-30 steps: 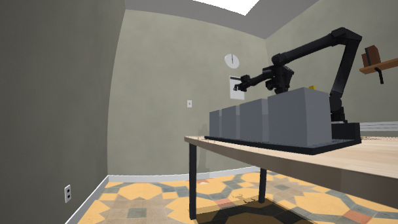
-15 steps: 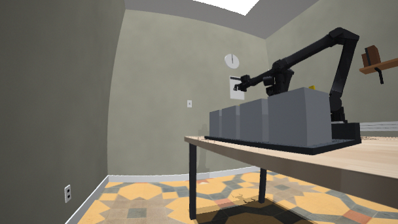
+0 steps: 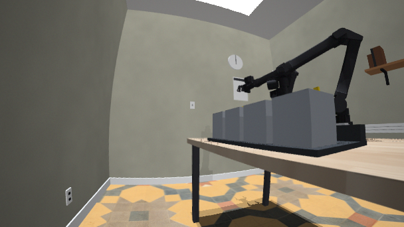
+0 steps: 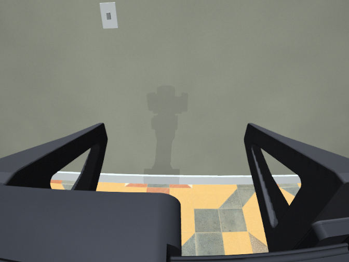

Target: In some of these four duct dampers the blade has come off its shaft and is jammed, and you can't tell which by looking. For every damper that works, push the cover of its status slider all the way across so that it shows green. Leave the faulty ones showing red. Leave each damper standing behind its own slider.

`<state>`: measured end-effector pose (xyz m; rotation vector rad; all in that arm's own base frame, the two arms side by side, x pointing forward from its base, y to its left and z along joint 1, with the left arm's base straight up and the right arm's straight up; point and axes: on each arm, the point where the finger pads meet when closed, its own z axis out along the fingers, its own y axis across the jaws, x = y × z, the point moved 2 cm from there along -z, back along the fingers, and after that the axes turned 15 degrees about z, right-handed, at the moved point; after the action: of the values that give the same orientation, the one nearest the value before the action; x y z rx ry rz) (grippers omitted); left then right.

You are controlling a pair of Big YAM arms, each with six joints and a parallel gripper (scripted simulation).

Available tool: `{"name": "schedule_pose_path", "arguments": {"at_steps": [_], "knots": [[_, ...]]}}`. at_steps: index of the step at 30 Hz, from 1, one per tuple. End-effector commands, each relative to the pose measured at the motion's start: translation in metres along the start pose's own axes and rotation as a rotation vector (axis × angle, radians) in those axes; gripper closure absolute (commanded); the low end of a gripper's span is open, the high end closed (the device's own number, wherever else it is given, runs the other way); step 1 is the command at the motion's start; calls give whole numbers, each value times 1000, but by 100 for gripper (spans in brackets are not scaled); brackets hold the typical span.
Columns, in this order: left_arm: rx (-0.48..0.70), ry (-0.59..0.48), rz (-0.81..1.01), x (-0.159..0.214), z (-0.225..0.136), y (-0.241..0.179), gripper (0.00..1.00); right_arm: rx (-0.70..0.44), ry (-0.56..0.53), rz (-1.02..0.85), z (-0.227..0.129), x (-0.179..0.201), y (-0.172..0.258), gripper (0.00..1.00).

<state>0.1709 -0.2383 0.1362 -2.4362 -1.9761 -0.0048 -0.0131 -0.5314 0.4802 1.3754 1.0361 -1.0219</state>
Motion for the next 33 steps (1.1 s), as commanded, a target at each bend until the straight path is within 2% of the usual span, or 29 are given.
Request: {"name": "schedule_pose_path", "arguments": {"at_steps": [1,33], "knots": [[-18,-22,-1,-4,-7,8,100,-6,-49,10,-8,-21,0,0],[-21,-25,-1,-5,-13,10,100,-6,-49,10,-8,-21,0,0]]}}
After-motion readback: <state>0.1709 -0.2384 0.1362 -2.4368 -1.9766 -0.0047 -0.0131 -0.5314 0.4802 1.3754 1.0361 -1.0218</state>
